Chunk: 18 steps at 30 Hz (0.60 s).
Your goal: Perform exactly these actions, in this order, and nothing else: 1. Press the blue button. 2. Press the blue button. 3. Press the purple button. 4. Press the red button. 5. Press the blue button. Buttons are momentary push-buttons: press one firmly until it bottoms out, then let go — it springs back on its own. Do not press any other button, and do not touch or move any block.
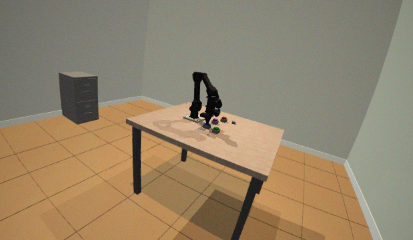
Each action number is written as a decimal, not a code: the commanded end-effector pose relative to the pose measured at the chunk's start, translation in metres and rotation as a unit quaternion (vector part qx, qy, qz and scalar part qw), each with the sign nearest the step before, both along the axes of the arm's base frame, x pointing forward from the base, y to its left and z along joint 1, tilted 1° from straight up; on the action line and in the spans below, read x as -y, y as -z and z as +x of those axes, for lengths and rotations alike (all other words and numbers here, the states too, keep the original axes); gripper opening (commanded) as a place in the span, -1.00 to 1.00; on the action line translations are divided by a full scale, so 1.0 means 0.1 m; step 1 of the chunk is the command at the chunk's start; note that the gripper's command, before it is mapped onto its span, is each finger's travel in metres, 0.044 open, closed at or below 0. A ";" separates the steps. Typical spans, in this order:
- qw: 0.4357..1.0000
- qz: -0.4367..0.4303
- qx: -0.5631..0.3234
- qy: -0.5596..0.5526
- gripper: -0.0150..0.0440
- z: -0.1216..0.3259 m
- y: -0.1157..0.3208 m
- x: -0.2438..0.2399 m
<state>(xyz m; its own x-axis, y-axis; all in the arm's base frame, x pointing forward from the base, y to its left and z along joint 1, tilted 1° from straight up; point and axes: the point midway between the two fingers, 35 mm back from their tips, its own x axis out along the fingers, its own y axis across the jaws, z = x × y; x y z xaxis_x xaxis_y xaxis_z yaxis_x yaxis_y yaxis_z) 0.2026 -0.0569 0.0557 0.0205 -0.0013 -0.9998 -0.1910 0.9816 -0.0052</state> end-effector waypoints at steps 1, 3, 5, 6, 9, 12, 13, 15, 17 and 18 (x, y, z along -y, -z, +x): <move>1.000 0.001 -0.004 -0.002 -0.42 -0.02 0.02 0.00; 1.000 0.001 -0.004 -0.002 -0.42 -0.02 0.02 0.00; 1.000 0.001 -0.004 -0.002 -0.42 -0.02 0.02 0.00; 1.000 0.001 -0.004 -0.002 -0.42 -0.02 0.02 0.00; 1.000 0.000 -0.002 -0.001 -0.42 -0.01 -0.21 0.00; 1.000 0.001 -0.003 -0.002 -0.42 -0.02 -0.32 0.00; 1.000 0.001 -0.003 -0.002 -0.42 -0.02 -0.32 0.00; 1.000 0.001 -0.003 -0.002 -0.42 -0.02 -0.32 0.00; 1.000 0.001 -0.003 -0.003 -0.25 0.02 -0.34 -0.06; 1.000 0.002 -0.003 -0.004 -0.16 0.07 -0.36 -0.13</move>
<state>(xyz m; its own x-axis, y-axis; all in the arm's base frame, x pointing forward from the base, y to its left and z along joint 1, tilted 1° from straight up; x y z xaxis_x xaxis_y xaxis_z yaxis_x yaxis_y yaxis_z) 0.2001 -0.0543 0.0842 0.0069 0.0027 -1.0000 -0.1911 0.9816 0.0013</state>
